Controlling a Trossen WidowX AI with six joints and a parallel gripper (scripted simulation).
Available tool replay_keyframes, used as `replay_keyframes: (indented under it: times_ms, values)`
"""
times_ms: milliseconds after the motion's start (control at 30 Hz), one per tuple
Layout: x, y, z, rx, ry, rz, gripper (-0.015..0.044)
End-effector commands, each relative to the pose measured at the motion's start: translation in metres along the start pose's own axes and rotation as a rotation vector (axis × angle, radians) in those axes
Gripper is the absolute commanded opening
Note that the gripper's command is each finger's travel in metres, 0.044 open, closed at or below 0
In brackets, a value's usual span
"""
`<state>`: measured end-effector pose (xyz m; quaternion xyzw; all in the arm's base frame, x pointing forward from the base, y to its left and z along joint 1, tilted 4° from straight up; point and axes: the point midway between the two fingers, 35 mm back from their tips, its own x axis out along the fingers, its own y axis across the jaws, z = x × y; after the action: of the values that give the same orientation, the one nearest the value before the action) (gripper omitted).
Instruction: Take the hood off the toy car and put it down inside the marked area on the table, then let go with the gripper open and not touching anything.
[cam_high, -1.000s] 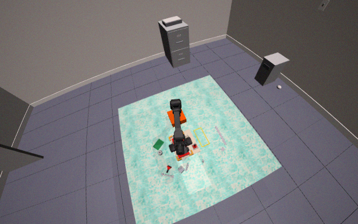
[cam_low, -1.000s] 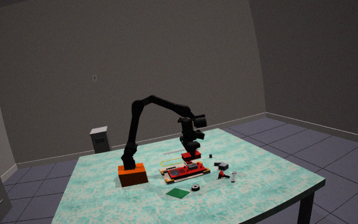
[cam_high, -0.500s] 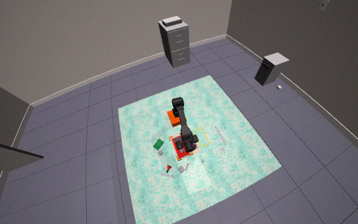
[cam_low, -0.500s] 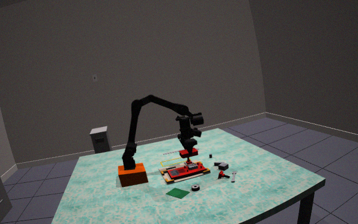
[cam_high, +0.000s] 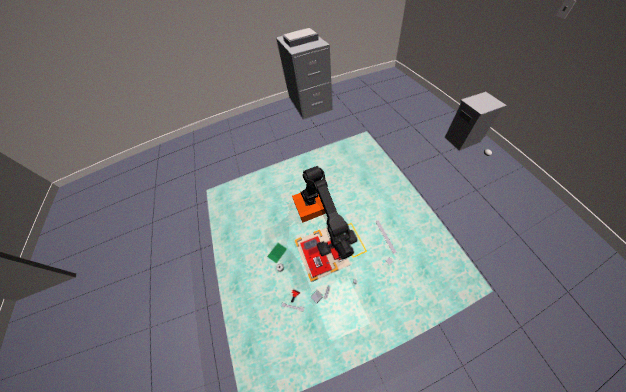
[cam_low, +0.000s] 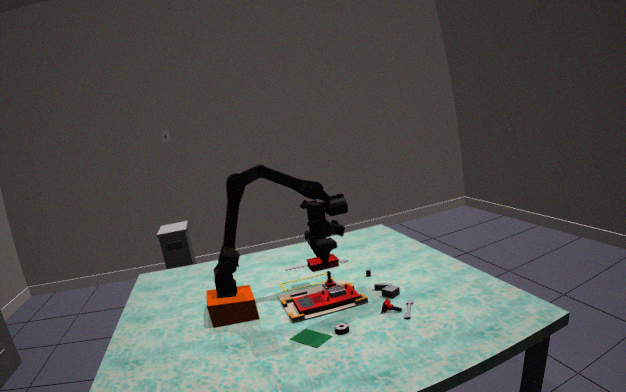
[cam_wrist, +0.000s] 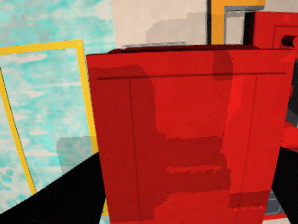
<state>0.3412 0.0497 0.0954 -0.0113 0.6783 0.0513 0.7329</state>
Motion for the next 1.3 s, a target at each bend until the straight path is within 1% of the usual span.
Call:
replay_keyframes:
  times_ms: [0, 933, 1267]
  values:
    - [-0.001, 0.015, -0.004, 0.004, -0.004, -0.002, 0.0]
    - [-0.006, 0.108, -0.044, 0.003, -0.007, 0.01, 0.0]
    - [-0.003, 0.112, -0.046, 0.003, -0.007, 0.011, 0.0]
